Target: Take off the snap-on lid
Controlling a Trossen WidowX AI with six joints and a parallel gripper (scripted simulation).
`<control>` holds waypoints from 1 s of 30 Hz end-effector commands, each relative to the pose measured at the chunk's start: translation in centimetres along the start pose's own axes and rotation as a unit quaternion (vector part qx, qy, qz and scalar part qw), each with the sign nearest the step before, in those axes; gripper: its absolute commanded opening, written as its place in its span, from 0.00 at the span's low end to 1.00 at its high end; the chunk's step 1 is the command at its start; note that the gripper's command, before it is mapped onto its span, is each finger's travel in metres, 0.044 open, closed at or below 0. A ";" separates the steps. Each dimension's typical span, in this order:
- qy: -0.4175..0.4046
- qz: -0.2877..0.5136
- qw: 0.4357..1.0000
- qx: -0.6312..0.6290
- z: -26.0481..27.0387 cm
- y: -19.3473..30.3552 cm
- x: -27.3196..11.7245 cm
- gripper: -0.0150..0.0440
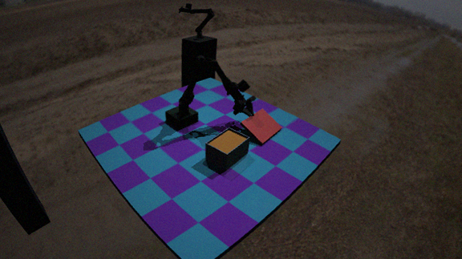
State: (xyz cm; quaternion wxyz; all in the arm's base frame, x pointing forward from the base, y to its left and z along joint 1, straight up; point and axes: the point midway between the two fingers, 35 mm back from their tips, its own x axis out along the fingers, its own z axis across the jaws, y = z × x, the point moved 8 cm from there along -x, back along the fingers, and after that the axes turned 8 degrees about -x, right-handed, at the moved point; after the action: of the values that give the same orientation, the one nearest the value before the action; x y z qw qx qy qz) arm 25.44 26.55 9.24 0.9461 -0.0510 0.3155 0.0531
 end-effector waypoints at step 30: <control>0.013 -0.004 1.000 -0.008 -1.1 0.1 0.4 0.85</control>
State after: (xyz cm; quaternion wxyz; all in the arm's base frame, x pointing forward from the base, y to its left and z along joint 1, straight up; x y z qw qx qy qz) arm 25.54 26.67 8.18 0.9419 -0.0596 0.3263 0.0522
